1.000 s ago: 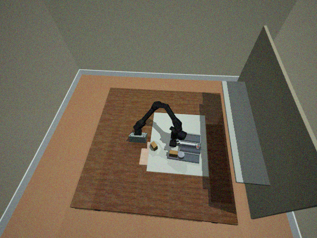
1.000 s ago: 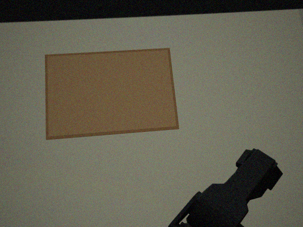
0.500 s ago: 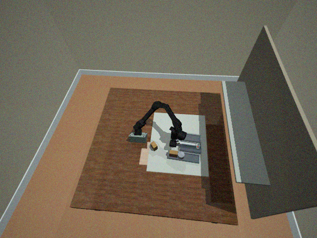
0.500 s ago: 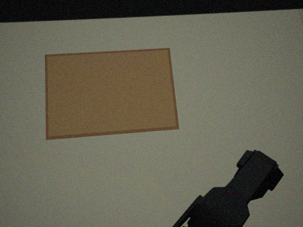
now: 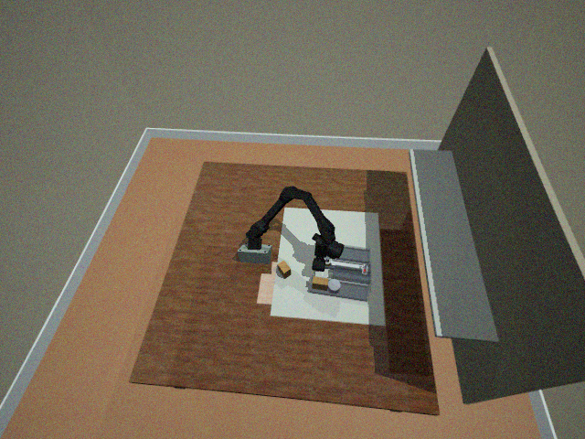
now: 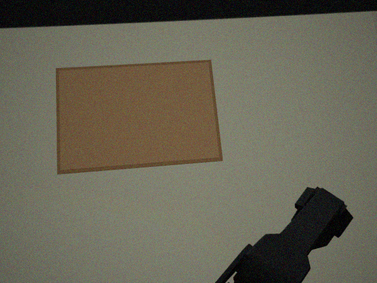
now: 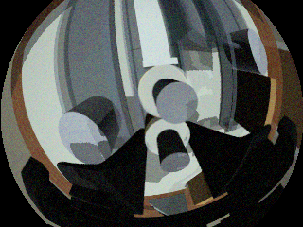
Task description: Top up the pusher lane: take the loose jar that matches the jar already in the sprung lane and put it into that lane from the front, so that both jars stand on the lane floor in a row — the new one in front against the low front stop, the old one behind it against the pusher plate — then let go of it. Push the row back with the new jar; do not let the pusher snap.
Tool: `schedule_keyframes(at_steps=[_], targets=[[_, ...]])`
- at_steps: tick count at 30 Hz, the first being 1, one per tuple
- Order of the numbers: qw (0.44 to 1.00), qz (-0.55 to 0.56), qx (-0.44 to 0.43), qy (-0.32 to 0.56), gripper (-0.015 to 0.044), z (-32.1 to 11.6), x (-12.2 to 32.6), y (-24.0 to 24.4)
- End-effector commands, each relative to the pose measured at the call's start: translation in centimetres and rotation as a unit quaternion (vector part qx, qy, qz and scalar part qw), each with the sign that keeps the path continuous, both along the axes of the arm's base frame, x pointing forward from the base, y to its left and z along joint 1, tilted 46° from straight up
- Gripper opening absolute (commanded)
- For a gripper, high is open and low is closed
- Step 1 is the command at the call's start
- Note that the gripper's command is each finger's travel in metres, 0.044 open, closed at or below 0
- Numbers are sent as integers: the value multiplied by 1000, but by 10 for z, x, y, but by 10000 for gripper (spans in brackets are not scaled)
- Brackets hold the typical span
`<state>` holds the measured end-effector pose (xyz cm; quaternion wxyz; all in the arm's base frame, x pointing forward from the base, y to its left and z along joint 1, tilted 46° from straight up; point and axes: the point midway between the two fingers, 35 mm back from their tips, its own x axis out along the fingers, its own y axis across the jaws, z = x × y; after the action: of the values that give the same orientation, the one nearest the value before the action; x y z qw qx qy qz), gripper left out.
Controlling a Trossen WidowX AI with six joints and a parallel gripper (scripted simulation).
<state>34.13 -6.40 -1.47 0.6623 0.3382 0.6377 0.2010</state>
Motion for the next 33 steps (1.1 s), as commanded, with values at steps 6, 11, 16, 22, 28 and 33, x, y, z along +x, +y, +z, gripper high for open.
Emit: schedule_keyframes(at_steps=[6, 11, 16, 22, 28, 33], targets=[[1000, -3, 2, -7, 0, 2, 1, 1], [1000, -3, 2, -7, 0, 2, 1, 1], [1000, -3, 2, -7, 0, 2, 0, 1], [1000, -3, 2, -7, 0, 2, -1, 1], [1000, -3, 2, -7, 0, 1, -4, 1], [1000, -3, 2, -7, 0, 0, -6, 1]])
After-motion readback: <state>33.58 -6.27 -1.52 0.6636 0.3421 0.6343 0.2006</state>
